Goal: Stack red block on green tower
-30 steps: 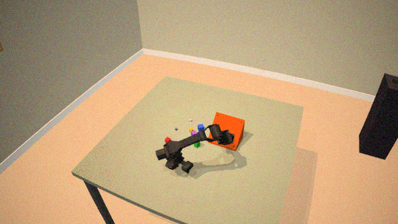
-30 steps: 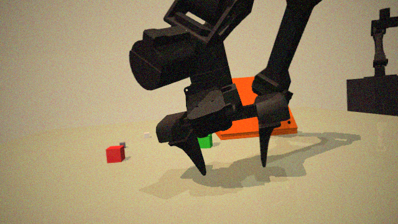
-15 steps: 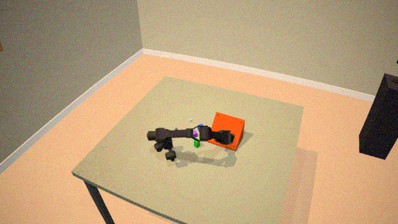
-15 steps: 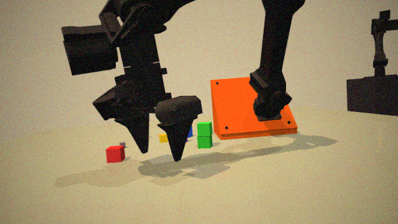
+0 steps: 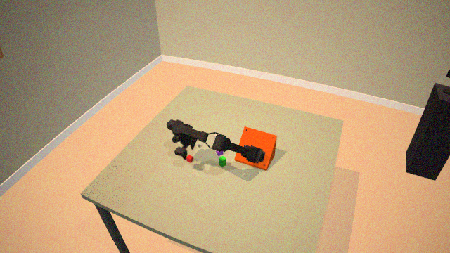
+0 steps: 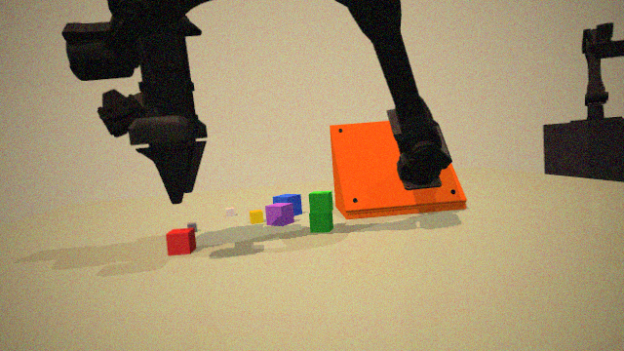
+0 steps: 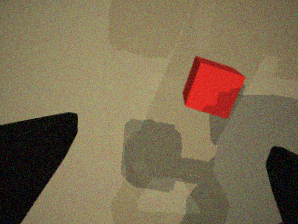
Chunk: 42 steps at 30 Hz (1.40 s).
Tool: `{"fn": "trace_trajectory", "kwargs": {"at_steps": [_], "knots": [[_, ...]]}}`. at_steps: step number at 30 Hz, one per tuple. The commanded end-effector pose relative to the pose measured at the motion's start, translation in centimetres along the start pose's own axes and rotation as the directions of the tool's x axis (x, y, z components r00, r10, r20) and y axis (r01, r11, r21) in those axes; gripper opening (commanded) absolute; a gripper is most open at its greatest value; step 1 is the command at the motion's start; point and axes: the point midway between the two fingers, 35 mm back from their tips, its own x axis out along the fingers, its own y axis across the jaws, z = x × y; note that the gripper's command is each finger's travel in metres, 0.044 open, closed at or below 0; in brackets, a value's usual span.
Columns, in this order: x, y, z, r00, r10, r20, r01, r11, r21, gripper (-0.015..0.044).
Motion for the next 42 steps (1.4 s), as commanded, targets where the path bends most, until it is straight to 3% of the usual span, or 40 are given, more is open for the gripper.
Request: {"fn": "trace_trajectory", "kwargs": {"at_steps": [1, 8, 16, 42], "knots": [[-1.1, -2.5, 1.0, 1.000, 0.025, 0.019, -0.027, 0.990, 0.139, 0.0440], [-0.8, -2.6, 1.1, 0.999, 0.026, 0.020, -0.029, 0.989, 0.146, 0.0440], [3.1, -2.4, 1.2, 0.999, 0.028, 0.020, -0.030, 0.989, 0.145, 0.0440], [6.5, -2.4, 1.3, 0.999, 0.029, 0.021, -0.031, 0.989, 0.145, 0.0440]]}}
